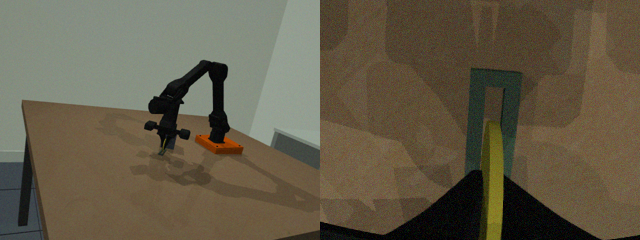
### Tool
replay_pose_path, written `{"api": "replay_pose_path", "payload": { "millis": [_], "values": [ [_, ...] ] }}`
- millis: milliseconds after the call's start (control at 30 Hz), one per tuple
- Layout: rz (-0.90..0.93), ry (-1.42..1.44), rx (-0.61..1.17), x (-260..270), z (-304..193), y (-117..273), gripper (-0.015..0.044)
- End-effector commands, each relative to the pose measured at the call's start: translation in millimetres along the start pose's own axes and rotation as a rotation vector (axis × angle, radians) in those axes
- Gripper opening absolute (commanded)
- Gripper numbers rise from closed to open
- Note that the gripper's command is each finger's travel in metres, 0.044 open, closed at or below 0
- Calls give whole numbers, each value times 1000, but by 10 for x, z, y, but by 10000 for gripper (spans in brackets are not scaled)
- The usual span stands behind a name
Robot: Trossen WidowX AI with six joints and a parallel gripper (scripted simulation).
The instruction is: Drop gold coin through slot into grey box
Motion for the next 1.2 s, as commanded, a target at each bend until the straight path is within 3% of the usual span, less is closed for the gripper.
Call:
{"api": "replay_pose_path", "payload": {
  "millis": [0,1167],
  "values": [
    [-7,2,-18,-21,39,128,0],
    [-7,21,-17,0,8,894,0]
  ]
}}
Point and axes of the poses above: the point midway between the two fingers, 35 mm back from their tips, its own y axis back along the fingers, its own x axis across the jaws, z = x × y, the point moved 2 cm from there along y, back along the fingers, and after that the axes turned 4 degrees about -y, right-handed, at the moved point
